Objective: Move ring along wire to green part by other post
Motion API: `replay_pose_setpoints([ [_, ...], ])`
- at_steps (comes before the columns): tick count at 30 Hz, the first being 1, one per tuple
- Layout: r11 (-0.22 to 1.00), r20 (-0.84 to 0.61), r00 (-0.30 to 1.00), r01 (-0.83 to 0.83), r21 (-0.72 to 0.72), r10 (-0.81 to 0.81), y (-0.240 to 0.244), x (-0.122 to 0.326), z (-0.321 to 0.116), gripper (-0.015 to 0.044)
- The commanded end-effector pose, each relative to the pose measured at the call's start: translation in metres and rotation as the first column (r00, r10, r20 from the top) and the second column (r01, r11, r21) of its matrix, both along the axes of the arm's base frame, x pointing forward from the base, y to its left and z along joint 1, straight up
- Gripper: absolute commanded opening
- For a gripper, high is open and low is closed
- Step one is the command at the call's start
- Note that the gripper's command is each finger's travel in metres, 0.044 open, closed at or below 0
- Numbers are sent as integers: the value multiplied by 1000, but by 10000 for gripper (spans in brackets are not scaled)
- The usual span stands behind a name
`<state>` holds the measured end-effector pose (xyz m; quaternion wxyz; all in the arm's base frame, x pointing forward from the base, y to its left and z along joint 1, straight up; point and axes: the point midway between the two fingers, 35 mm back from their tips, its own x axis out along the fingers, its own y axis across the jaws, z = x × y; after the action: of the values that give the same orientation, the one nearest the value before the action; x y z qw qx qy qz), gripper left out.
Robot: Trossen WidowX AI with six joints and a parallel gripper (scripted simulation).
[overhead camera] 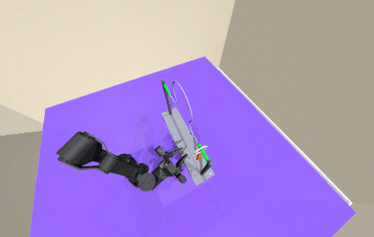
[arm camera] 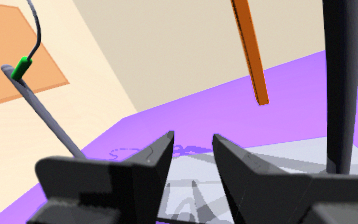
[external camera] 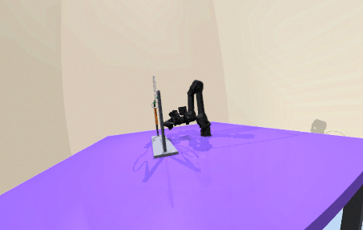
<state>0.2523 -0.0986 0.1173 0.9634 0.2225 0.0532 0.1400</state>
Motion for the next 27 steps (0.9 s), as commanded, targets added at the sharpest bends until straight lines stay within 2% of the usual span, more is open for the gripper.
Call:
replay_pose_setpoints([
  [1, 988, 38, 998, 62, -140, -57, -18, -13, -10, 160],
  [11, 838, 131, 973, 229, -495, -188, -51, -55, -35, 160],
  [18, 836, 131, 972, 235, -495, -196, -52, -50, -31, 160],
  [27, 854, 164, 958, 283, -437, -234, -51, -11, 7, 160],
])
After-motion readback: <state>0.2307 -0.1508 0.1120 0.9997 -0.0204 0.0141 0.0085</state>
